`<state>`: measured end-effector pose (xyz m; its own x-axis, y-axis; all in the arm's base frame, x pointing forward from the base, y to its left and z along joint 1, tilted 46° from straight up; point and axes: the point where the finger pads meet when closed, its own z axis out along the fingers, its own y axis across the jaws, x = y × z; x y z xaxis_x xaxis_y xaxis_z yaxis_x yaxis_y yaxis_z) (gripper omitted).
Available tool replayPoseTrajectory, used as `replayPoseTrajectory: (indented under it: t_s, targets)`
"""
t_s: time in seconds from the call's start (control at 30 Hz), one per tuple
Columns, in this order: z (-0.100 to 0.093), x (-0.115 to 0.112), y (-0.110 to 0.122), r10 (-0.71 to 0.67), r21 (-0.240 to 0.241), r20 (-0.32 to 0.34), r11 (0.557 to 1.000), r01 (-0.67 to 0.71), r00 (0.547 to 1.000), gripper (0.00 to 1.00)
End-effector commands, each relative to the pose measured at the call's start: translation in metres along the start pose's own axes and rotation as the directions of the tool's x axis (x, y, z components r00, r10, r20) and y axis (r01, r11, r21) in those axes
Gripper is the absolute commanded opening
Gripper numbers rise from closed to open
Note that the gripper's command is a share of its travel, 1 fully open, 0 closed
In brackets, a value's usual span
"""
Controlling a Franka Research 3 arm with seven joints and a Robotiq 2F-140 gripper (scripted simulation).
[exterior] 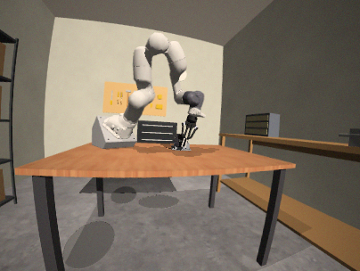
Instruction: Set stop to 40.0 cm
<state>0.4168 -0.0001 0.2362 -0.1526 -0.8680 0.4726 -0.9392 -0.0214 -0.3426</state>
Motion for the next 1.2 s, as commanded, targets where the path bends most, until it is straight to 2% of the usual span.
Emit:
replayPoseTrajectory:
  t_s: [0.0,0.5,1.17]
  targets:
    - [0.012,0.000,0.013,0.004,-0.016,-0.006,1.000,-0.004,1.000,0.04]
    - [0.017,0.000,0.037,0.004,-0.016,-0.006,1.000,-0.004,1.000,0.04]
    - [0.005,-0.001,0.058,0.004,-0.016,-0.006,1.000,-0.004,1.000,0.04]
